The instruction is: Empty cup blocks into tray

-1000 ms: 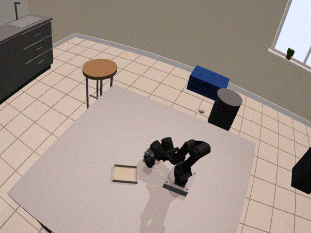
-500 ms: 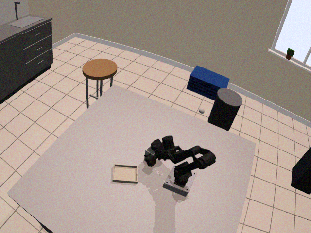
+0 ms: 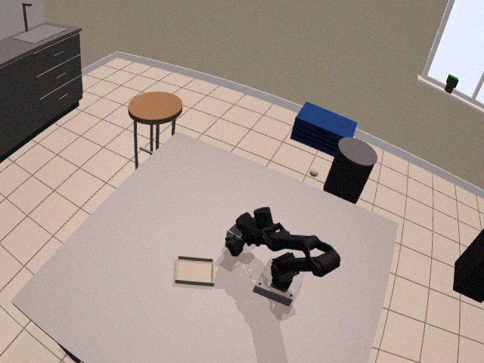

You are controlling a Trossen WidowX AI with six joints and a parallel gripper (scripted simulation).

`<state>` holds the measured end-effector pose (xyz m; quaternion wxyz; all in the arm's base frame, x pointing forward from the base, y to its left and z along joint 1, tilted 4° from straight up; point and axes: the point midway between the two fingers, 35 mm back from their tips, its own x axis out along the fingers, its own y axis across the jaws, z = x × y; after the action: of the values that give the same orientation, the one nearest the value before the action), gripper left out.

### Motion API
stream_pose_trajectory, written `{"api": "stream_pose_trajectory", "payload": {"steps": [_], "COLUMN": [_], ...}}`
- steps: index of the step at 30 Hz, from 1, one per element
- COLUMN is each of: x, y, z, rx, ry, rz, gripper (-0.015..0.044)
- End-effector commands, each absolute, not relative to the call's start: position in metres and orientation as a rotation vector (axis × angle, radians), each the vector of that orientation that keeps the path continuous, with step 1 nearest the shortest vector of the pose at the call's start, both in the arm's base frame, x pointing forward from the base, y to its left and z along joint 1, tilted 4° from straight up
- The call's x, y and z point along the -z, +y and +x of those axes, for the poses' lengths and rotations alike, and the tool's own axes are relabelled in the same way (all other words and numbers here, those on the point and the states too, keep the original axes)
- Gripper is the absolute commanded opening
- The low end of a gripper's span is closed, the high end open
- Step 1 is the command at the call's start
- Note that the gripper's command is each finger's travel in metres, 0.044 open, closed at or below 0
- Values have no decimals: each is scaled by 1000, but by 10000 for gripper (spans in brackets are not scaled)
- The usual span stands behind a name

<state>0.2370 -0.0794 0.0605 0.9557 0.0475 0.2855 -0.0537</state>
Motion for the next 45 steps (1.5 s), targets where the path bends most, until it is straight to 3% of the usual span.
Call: {"api": "stream_pose_trajectory", "payload": {"steps": [1, 16, 45], "x": [-71, -83, -99], "y": [-81, -68, 18], "z": [239, 255, 311], "rx": [105, 57, -161], "ry": [566, 569, 563], "rz": [86, 67, -10], "gripper": [0, 0, 0]}}
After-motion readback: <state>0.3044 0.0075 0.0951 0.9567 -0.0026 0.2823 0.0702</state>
